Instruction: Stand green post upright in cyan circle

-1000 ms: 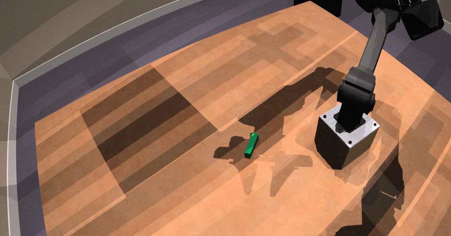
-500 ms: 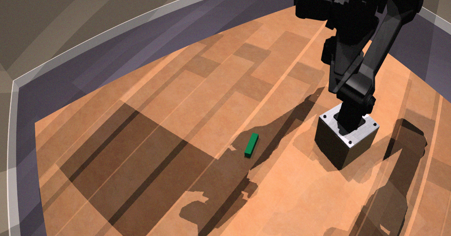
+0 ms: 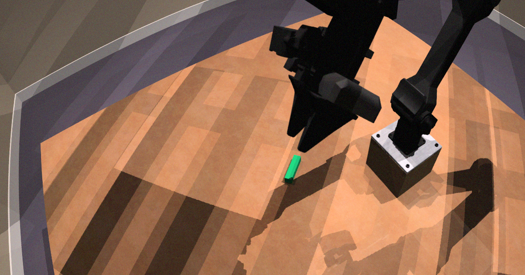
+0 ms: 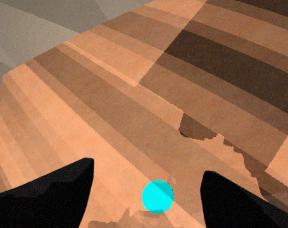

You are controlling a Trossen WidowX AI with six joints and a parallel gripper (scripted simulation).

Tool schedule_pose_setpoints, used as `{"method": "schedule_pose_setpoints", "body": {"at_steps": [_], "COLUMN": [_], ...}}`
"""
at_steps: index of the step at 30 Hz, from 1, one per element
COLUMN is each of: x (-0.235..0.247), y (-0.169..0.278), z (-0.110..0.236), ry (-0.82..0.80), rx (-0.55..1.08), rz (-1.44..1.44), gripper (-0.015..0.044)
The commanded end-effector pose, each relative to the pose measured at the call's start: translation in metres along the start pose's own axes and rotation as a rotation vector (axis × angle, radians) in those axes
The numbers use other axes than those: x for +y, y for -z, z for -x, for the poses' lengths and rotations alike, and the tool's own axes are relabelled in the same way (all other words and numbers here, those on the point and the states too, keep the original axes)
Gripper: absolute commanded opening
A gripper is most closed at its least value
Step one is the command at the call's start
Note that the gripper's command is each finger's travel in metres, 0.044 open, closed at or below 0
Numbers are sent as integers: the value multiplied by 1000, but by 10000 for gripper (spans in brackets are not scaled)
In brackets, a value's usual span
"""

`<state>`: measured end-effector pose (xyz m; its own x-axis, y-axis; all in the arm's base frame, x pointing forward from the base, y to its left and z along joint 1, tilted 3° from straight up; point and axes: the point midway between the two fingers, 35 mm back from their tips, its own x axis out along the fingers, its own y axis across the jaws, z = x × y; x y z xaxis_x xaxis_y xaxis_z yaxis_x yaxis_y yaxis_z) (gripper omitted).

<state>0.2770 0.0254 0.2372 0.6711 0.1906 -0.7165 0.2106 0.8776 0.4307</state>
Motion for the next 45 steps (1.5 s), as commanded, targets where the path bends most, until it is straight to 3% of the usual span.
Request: {"method": "schedule_pose_setpoints", "body": {"at_steps": [1,11,20,32,40,45], "x": [-64,-145,-210,-213,-263,-267], "y": [8,30,64,67,125,132], "z": [-40,-67,-74,-76,-151,-156], "ry": [189,260,130,122,122,122], "rx": [179,502,825,836,837,838], "rz": [314,713,1027,1037,1037,1037], "gripper": [232,232,232,232,232,232]}}
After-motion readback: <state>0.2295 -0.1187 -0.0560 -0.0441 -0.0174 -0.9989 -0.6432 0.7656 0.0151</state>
